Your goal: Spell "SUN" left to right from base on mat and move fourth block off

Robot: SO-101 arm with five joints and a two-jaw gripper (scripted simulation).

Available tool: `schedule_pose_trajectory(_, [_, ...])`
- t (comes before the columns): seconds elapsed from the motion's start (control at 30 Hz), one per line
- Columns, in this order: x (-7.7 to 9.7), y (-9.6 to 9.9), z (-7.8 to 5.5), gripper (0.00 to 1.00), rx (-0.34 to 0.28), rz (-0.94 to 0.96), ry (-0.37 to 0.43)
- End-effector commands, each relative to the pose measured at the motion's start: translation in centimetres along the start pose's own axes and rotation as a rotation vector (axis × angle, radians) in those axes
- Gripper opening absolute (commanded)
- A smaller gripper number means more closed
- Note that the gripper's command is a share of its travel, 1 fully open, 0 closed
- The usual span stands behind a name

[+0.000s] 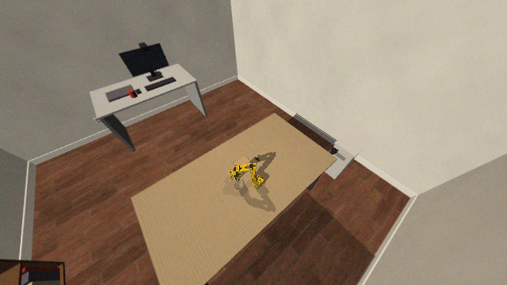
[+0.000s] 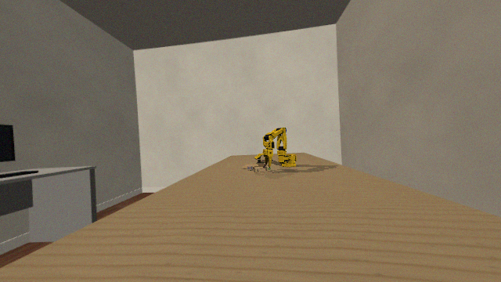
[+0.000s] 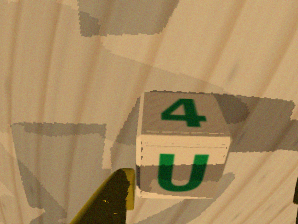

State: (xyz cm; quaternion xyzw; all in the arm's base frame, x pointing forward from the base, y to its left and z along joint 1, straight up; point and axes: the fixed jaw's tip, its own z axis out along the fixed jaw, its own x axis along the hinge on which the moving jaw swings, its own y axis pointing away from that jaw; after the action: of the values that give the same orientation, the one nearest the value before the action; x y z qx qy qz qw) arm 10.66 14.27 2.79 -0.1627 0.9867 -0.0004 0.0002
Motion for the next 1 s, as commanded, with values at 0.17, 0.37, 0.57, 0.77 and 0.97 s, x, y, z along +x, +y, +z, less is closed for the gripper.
schedule_pose_trajectory(0.17, [-0.8,0.6,-3.7,0.33,-0.04,0.0,-0.061])
schedule_pose_trajectory(0.37, [-0.6,0.5,-5.3,0.33,-0.04,0.0,-0.061])
schedule_pose_trajectory(0.57, [-0.5,0.4,-5.6,0.33,-0.04,0.0,-0.061])
schedule_pose_trajectory(0.77, [-0.5,0.4,-5.6,0.33,-0.04,0.0,-0.061])
schedule_pose_trajectory(0.97, [-0.5,0.4,-5.6,0.33,-0.04,0.0,-0.061])
